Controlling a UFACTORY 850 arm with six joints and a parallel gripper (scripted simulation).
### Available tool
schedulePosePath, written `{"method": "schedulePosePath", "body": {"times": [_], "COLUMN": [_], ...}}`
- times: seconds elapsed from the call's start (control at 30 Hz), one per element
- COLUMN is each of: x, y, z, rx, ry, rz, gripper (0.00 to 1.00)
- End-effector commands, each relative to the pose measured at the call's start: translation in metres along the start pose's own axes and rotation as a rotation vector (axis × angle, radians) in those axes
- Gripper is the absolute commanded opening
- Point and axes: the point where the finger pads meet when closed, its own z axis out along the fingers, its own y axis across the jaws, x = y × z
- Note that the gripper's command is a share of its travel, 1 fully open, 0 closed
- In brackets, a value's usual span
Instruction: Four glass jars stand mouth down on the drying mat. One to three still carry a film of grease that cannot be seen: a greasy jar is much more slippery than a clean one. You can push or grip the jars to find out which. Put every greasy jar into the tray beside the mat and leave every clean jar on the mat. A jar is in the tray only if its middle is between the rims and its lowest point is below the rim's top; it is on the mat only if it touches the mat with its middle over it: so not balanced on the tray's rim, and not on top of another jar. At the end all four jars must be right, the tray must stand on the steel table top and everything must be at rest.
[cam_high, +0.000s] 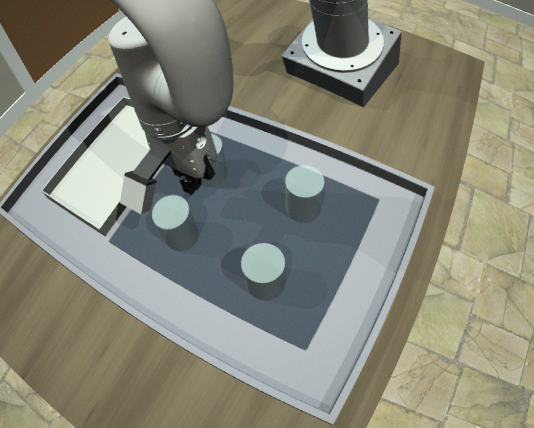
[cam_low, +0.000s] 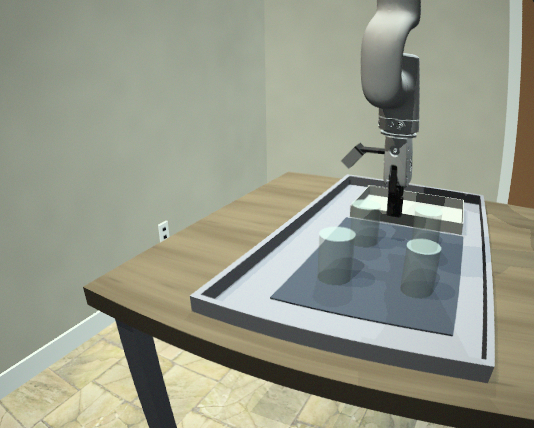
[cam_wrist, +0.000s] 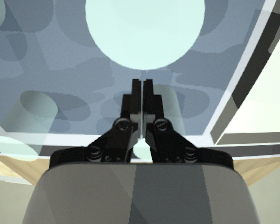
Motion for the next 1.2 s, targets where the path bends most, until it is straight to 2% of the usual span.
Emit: {"method": "schedulePosePath", "body": {"times": [0.0,1.17], "x": [0.0013,0.0049], "y": [0.0002,0.0002], "z": [0.0024,0.0024], "rx": [0.007,0.007], "ry": [0.003,0.003], "rz": [0.000,0.000], "gripper": [0.00,0.00]}}
